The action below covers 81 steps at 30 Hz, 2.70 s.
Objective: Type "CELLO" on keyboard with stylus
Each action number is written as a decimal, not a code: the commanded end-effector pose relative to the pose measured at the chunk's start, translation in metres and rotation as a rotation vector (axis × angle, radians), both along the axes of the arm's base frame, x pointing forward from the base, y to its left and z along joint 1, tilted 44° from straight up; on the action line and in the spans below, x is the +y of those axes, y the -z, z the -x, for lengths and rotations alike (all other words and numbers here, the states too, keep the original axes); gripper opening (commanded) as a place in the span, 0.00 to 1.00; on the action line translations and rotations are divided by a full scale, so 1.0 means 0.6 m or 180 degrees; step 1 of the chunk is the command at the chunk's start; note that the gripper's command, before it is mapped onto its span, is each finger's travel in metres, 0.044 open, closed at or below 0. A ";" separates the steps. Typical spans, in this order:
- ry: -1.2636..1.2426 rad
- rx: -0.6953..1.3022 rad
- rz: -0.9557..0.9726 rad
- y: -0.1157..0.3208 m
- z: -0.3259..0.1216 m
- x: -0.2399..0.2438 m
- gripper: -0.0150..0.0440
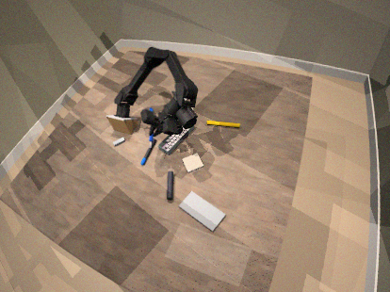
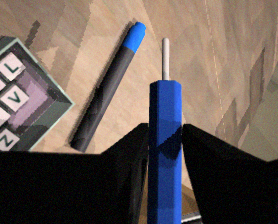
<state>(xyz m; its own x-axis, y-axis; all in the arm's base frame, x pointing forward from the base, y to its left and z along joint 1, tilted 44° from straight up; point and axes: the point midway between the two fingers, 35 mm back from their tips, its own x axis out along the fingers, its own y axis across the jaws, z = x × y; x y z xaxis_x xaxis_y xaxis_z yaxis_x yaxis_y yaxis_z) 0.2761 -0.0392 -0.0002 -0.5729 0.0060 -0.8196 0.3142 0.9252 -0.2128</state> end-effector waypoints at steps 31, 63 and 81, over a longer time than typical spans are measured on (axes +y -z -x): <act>-0.4464 -0.0246 -0.1475 -0.124 -0.052 0.127 0.25; -0.5977 -0.0036 -0.1845 -0.128 -0.044 0.213 0.25; -0.5978 -0.0040 -0.1845 -0.127 -0.049 0.217 0.39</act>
